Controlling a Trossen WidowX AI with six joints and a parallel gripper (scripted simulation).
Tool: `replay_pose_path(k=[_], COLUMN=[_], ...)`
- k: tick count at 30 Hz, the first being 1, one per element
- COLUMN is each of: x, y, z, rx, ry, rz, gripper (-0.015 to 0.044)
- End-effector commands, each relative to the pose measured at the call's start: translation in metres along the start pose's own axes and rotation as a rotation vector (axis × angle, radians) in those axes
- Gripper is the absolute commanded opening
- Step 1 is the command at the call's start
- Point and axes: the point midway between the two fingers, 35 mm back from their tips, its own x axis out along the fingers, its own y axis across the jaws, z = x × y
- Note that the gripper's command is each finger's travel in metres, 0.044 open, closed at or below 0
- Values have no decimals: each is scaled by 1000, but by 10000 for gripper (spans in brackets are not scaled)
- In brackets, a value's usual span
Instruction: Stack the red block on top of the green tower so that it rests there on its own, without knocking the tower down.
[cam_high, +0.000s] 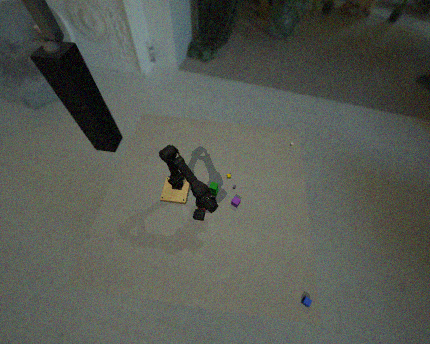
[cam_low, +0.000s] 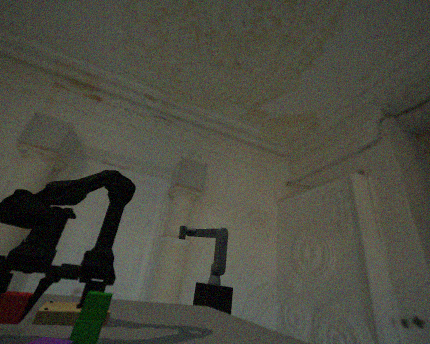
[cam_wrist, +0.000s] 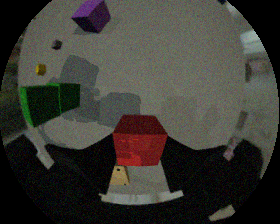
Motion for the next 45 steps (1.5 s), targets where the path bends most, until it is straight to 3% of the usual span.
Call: replay_pose_path(k=[1,16,26,45], x=[-22,-90,-91,-91], y=[-1,0,2,74], z=[1,0,3,36], rx=[3,3,3,2], ry=[-7,-7,-7,-13], rz=[-10,-10,-10,-1], gripper=[0,0,0,0])
